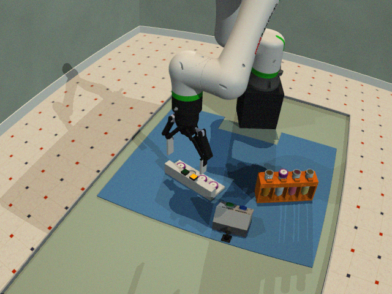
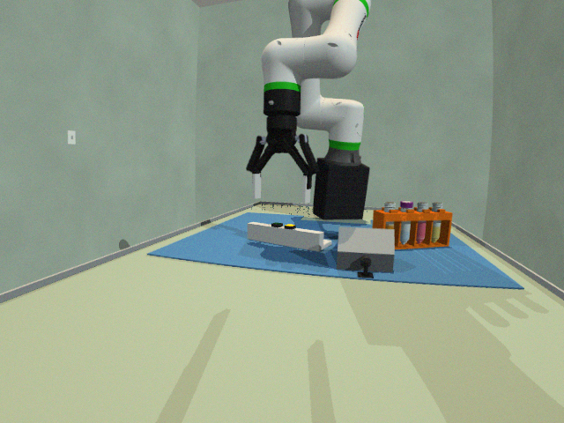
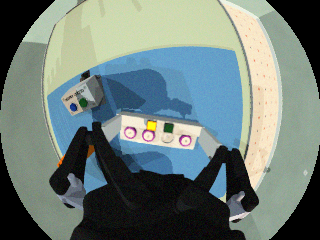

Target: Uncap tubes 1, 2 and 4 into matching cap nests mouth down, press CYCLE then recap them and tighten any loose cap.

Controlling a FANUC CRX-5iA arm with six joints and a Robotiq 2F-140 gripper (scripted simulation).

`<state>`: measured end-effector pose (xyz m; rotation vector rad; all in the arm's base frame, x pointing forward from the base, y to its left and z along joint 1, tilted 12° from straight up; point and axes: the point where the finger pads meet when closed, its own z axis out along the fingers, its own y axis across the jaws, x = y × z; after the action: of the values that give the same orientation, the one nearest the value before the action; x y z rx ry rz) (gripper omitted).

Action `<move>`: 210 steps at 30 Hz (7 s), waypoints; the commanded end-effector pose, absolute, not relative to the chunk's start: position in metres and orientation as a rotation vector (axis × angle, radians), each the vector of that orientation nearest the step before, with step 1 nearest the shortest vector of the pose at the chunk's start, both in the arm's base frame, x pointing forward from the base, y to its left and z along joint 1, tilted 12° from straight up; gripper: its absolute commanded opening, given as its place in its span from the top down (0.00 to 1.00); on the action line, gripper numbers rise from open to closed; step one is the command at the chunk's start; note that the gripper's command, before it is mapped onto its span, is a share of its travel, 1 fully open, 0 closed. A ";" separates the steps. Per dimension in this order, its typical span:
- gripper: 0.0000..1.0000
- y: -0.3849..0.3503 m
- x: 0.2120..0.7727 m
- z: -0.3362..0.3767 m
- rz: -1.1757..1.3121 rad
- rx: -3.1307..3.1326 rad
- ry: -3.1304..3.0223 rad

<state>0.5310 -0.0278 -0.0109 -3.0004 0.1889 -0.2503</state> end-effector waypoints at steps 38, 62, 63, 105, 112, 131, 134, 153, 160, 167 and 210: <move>0.00 -0.028 0.531 -0.011 -0.251 -3.000 0.189; 0.00 -0.028 0.531 -0.011 -0.251 -3.000 0.189; 0.00 -0.028 0.531 -0.011 -0.251 -3.000 0.189; 0.00 -0.028 0.531 -0.011 -0.251 -3.000 0.189; 0.00 -0.028 0.531 -0.011 -0.251 -3.000 0.189; 0.71 0.000 0.509 0.011 -0.251 -3.000 0.189; 0.71 0.018 0.496 0.023 -0.251 -3.000 0.189; 0.71 0.053 0.475 0.023 -0.251 -3.000 0.189; 0.71 0.057 0.482 -0.011 -0.251 -3.000 0.189; 0.71 0.060 0.486 -0.035 -0.251 -3.000 0.189; 1.00 0.066 0.495 -0.089 -0.251 -3.000 0.189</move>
<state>0.4953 0.0661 -0.0887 -3.0004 0.1889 -0.2503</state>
